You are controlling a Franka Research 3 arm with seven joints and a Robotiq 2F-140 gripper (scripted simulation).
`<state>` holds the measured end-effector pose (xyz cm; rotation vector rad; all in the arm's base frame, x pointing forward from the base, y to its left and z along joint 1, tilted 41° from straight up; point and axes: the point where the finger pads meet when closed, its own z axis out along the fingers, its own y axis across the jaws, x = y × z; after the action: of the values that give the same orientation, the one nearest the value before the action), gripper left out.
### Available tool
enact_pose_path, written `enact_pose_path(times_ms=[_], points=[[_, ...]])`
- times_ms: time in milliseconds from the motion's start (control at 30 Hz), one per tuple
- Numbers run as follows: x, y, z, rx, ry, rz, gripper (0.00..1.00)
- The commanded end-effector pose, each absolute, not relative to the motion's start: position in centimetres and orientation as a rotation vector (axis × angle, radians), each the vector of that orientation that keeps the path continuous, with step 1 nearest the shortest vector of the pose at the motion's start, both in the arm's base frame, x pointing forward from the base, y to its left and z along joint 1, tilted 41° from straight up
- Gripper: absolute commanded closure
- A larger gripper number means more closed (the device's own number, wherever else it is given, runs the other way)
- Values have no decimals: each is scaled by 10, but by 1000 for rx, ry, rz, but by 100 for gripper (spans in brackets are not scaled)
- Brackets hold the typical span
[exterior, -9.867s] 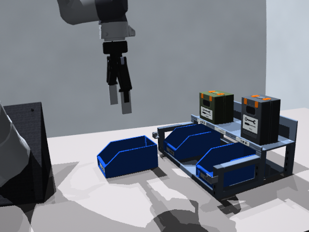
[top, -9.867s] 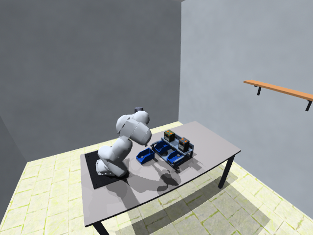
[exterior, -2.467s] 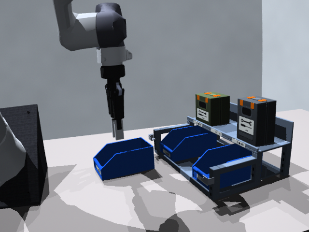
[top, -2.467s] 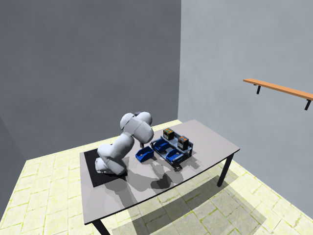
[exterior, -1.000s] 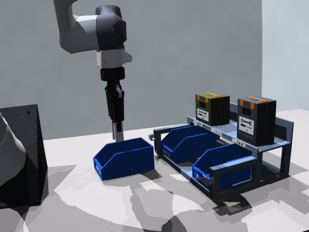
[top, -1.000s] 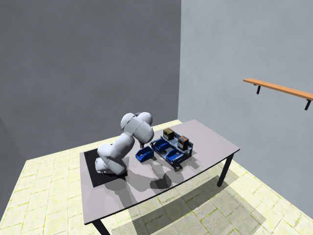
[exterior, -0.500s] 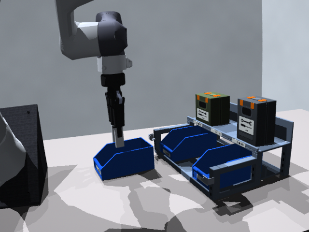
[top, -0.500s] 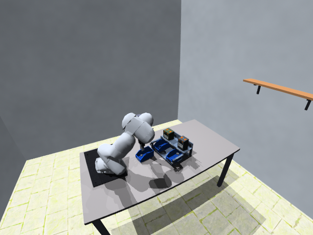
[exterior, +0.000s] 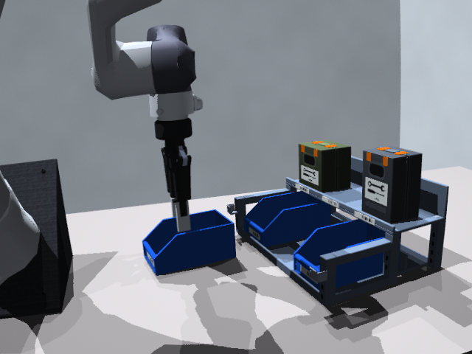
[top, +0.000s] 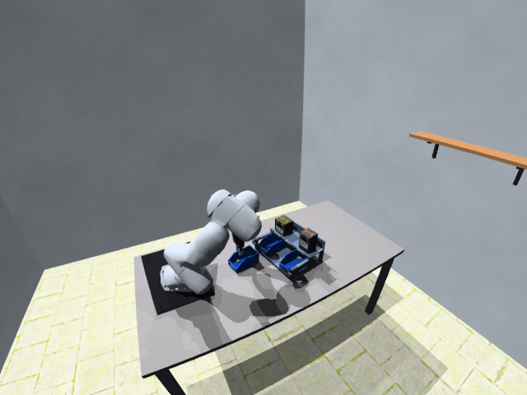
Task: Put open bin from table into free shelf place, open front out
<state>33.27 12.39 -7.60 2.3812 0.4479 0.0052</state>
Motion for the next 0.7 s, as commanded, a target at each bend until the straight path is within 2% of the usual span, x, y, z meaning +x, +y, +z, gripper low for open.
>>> enact_pose_path(times_ms=[0, 667], points=[[333, 123, -79, 2388, 437, 13, 85], [333, 121, -81, 2388, 437, 13, 85]])
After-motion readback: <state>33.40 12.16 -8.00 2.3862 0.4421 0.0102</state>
